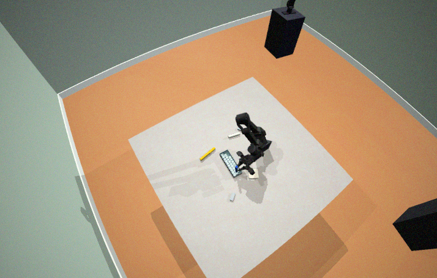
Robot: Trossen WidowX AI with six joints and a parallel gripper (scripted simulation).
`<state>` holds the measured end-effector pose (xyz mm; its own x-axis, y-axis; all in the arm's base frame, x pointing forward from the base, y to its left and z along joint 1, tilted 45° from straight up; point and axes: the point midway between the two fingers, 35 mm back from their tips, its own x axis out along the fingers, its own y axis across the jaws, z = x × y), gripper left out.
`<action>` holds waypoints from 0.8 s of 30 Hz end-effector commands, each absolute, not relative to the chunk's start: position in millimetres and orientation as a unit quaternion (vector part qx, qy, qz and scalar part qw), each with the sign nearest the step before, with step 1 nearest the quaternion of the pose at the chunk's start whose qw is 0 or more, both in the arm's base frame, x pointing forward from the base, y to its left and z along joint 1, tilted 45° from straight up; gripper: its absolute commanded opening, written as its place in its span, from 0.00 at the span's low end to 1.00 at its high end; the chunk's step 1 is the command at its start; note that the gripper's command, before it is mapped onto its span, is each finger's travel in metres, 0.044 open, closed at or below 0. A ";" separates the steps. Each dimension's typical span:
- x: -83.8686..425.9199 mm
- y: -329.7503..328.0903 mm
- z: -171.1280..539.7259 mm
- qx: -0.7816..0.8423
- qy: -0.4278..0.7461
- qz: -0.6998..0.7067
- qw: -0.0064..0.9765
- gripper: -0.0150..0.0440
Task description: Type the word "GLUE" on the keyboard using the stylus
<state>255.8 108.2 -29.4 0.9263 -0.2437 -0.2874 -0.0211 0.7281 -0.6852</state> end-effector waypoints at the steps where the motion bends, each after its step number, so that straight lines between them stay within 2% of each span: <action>1: 255.0 105.8 -32.4 -0.369 0.185 -0.059 0.909 0.39; 24: 254.8 110.0 -29.4 -0.368 0.186 -0.059 0.909 0.39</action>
<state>254.2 107.4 -32.4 0.9229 -0.2428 -0.2988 -0.0367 0.7170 -0.6961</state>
